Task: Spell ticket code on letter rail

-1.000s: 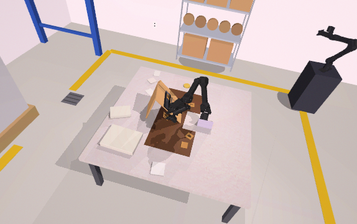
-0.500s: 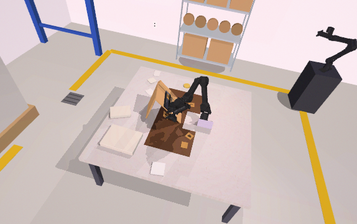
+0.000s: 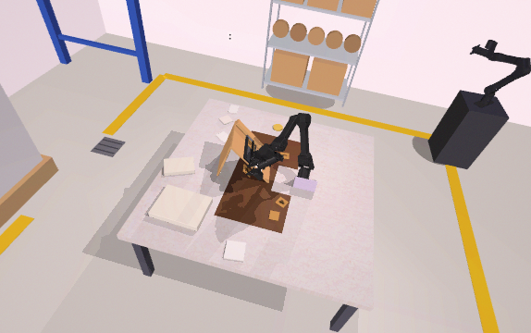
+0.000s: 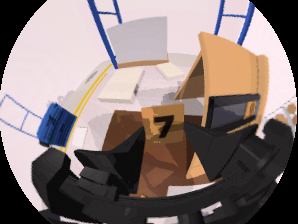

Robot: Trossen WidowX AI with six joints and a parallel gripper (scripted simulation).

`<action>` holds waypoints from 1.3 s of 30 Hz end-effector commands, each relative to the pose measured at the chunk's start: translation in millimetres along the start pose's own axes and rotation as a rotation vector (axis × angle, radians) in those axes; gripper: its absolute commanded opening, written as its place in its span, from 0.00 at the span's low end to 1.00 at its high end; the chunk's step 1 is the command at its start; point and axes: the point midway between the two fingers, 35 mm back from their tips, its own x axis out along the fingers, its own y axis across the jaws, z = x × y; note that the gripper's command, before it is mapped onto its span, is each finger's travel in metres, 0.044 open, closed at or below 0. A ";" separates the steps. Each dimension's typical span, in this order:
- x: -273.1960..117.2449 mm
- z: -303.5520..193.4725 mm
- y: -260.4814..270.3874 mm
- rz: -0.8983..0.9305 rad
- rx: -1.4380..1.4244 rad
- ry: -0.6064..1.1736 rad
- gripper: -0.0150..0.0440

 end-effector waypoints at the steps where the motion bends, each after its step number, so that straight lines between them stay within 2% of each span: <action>1: -0.2 0.1 -2.0 0.003 -0.003 -0.001 0.25; 39: -0.1 0.2 -21.0 0.002 -0.004 -0.001 0.25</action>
